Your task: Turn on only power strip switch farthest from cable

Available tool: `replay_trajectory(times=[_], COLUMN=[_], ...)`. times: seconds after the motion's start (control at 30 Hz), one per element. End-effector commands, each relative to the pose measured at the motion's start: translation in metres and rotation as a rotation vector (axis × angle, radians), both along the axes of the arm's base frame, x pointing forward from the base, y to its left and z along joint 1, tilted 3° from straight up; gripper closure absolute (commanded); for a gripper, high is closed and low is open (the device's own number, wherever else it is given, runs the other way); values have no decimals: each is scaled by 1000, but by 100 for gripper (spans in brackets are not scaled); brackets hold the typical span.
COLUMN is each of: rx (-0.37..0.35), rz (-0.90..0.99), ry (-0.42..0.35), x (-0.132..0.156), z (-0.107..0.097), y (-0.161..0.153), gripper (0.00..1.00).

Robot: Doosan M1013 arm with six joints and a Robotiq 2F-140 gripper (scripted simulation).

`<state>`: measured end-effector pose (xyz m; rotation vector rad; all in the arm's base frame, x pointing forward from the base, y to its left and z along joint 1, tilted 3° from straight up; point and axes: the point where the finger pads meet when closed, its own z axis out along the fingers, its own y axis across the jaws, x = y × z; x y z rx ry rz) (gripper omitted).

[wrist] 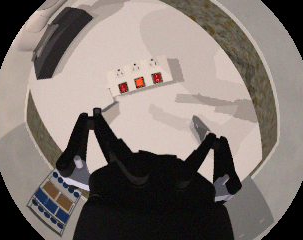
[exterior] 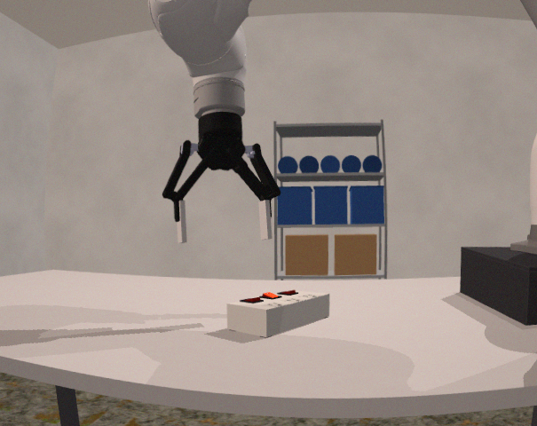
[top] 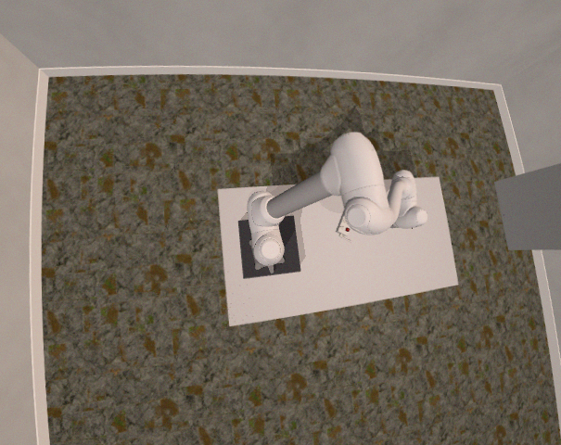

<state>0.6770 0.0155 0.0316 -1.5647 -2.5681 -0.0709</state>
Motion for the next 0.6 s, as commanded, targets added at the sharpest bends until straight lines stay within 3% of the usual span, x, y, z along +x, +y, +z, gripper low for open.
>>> replay_trajectory(times=[0.0, 0.13, 0.57], rx=[36, 47, 47], rz=[175, 244, 245], ry=[-19, -24, -24], x=[-37, -52, -52], z=[-3, -4, -4], y=[10, 14, 14], gripper=[0, 0, 0])
